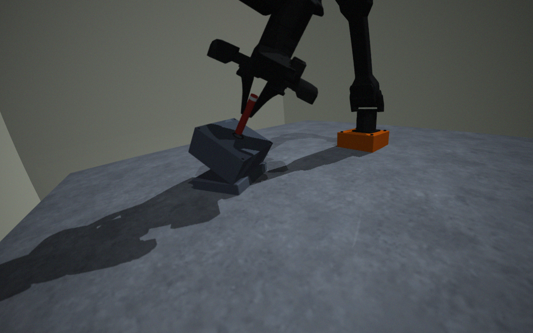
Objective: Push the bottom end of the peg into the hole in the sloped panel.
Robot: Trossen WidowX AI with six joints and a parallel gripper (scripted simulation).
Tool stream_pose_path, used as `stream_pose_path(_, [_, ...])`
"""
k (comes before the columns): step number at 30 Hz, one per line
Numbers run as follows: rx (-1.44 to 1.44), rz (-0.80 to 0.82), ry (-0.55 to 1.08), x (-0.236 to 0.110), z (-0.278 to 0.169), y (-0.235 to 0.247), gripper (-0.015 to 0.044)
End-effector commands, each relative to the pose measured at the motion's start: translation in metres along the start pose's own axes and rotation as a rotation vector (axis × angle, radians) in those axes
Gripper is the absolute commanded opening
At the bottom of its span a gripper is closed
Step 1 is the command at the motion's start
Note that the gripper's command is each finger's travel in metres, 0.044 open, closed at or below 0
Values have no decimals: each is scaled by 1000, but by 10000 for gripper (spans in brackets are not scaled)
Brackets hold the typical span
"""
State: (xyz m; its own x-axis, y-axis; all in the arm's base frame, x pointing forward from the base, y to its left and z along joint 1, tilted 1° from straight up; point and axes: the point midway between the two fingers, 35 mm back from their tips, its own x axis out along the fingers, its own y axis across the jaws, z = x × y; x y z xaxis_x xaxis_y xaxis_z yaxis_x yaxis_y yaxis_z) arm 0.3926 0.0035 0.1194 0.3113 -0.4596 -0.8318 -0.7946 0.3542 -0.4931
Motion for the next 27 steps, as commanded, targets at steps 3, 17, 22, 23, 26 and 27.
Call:
stream_pose_path(3, [-6, 2, 0, 2, 0, 2, 0])
stream_pose_path(17, [-6, 2, 0, 7, -1, 2, 0])
stream_pose_path(22, [-6, 1, 0, 9, 0, 2, 0])
stream_pose_path(23, [-6, 1, 0, 10, 0, 2, 0])
stream_pose_path(26, [-6, 1, 0, 11, 0, 2, 0])
stream_pose_path(27, [-6, 1, 0, 12, 0, 2, 0])
